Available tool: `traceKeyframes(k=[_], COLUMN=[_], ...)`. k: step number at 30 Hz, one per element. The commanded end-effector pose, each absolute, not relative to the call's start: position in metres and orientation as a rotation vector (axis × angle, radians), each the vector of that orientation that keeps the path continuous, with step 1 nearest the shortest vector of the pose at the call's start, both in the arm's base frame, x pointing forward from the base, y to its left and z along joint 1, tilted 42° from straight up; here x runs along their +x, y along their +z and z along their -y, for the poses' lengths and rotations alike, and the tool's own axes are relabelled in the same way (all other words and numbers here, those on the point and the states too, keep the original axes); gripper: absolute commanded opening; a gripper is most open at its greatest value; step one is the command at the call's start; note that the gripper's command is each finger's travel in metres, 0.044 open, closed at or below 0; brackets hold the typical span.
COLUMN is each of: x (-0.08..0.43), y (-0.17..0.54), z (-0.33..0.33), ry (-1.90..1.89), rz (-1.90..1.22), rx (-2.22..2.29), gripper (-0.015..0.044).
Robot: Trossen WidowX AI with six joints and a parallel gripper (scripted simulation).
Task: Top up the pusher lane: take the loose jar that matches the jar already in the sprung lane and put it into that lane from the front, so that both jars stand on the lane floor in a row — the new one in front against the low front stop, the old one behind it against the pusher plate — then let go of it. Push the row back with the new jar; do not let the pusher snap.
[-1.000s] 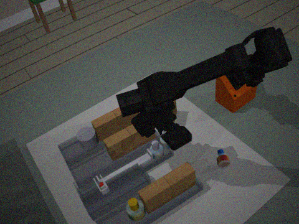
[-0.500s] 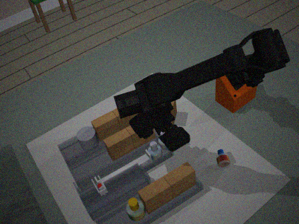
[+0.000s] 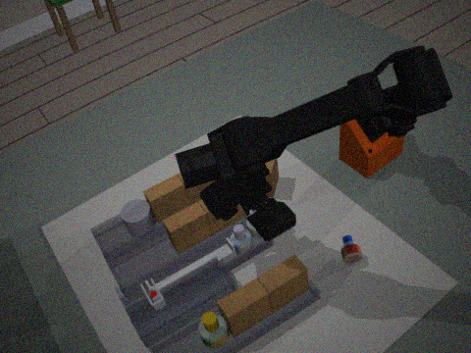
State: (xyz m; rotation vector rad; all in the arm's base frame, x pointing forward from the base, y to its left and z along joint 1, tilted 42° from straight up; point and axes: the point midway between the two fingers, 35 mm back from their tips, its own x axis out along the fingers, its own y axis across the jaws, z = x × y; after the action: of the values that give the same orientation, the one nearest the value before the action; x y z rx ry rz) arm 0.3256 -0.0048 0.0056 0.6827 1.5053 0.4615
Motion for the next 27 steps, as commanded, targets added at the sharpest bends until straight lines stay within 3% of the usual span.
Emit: traceKeyframes(k=[1, 27], x=[0.3377, 0.3453], y=[0.0103, 0.0130], z=[0.0079, 0.0109], ry=[0.463, 0.463], rz=[-1.473, -1.473], rx=[0.676, 0.676], gripper=[0.0000, 0.0000])
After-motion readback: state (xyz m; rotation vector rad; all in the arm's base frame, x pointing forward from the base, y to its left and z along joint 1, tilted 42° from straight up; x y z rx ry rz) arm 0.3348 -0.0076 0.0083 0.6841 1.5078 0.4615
